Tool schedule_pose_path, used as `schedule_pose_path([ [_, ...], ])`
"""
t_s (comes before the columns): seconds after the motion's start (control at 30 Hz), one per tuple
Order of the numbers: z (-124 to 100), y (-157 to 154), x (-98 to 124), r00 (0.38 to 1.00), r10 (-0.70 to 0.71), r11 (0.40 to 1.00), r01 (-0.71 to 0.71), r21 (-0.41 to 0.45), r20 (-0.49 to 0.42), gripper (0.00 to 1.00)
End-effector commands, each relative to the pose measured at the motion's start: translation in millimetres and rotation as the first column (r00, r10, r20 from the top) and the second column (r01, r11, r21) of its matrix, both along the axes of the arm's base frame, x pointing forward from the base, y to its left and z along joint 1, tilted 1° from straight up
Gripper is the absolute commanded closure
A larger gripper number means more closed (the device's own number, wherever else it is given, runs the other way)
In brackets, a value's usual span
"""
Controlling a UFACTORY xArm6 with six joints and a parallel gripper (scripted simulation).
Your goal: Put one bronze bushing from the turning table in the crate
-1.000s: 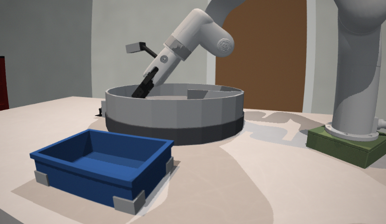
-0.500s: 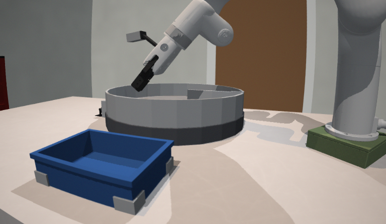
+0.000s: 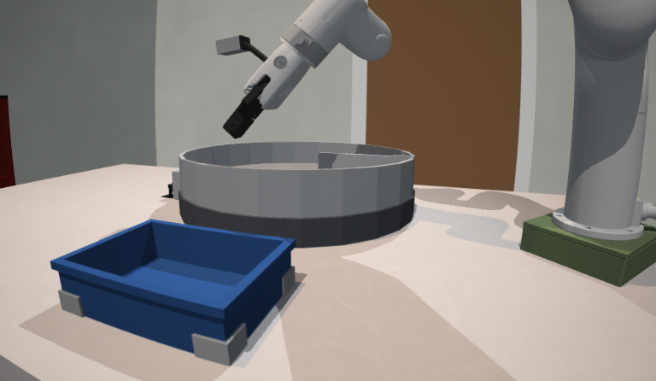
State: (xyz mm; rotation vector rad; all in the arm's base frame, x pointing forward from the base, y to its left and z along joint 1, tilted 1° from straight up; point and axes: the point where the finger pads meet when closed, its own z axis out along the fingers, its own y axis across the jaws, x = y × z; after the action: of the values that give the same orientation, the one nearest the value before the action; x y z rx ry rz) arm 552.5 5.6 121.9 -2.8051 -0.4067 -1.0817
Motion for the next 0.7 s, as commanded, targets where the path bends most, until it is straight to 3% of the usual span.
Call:
schedule_pose_path([
  [0.0, 4, 0, 1, 1.0, 0.009, 1.0, -0.009, 0.005, -0.021, 0.9],
  [0.1, 4, 0, 1, 1.0, 0.009, 1.0, -0.009, 0.005, -0.021, 0.9],
  [0.13, 4, 0, 1, 1.0, 0.009, 1.0, -0.009, 0.005, -0.021, 0.46],
  [0.67, 4, 19, -9, 0.995, 0.093, 0.996, -0.093, 0.01, -0.037, 0.46],
])
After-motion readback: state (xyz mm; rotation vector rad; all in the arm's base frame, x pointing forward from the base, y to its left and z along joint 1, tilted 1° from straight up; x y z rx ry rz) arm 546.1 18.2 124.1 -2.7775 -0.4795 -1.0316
